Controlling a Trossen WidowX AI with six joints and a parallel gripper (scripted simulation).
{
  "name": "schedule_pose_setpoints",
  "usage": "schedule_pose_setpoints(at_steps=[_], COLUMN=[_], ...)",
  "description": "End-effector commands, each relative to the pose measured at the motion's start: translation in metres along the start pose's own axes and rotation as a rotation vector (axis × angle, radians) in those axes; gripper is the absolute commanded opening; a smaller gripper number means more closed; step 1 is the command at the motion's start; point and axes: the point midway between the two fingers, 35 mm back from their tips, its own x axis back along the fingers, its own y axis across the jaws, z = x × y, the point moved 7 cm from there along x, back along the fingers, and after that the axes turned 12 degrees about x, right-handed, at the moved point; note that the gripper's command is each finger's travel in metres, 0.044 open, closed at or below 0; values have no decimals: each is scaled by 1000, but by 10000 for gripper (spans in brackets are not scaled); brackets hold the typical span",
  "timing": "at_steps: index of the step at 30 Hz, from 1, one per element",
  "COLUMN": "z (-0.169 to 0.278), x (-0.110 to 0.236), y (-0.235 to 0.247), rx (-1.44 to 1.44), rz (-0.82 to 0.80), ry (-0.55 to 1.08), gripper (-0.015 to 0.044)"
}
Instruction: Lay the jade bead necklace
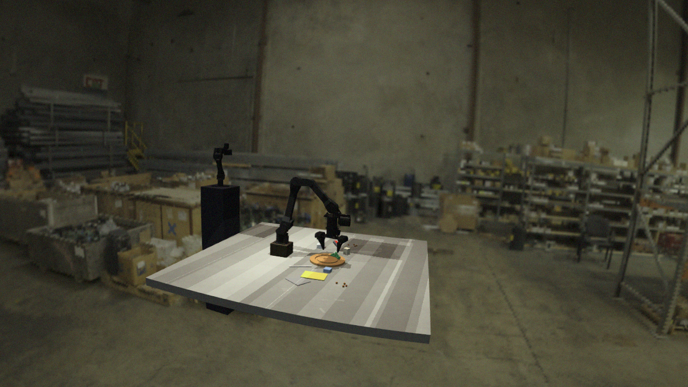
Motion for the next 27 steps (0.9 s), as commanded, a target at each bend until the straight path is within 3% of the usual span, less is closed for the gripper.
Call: schedule_pose_setpoints(at_steps=[1,23,27], z=[0,0,-15], x=[0,0,5], y=[0,0,-10], rx=[3,3,20], rz=[-1,-1,0], ry=[2,2,0], gripper=[440,440,335])
